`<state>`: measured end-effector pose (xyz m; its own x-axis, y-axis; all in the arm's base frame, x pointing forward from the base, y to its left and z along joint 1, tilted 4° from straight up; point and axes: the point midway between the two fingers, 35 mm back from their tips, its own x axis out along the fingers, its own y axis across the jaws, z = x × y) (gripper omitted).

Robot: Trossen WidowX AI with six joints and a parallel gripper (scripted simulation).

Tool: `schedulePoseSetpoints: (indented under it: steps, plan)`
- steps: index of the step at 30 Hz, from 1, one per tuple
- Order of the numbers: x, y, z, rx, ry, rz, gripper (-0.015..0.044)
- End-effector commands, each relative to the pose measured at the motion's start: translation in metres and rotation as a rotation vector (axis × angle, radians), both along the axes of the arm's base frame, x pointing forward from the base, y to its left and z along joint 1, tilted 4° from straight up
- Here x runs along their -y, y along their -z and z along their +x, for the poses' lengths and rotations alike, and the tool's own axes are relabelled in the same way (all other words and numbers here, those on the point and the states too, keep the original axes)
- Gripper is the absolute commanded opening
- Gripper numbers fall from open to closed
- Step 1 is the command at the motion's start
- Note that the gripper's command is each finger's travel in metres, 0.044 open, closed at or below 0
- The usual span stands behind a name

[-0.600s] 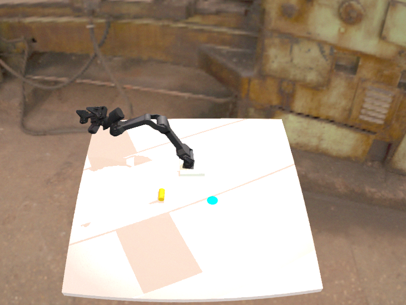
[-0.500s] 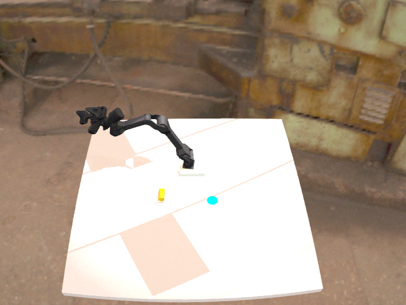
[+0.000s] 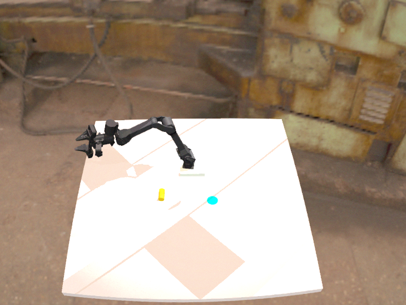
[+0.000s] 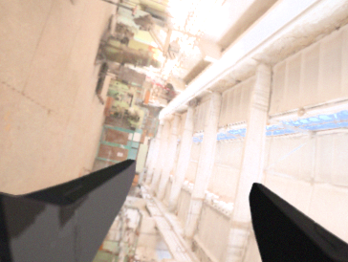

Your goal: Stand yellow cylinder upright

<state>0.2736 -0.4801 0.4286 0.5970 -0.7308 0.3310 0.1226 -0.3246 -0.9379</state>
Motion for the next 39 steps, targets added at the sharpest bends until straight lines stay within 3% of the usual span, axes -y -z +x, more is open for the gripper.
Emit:
schedulePoseSetpoints:
  steps: [1, 9, 17, 30, 35, 39]
  plan:
    - [-0.026, 0.041, 0.036, -0.002, -0.090, 0.296, 0.0309]
    - [-0.094, 0.122, 0.077, -0.069, -0.164, 0.783, 0.0309]
    - [-0.176, 0.189, 0.081, -0.183, -0.126, 1.190, 0.0309]
    - [-0.319, 0.262, 0.018, -0.466, 0.171, 1.697, 0.0309]
    - [-0.364, 0.272, -0.023, -0.588, 0.347, 1.806, 0.0309]
    - [-0.367, 0.273, -0.026, -0.598, 0.361, 1.812, 0.0309]
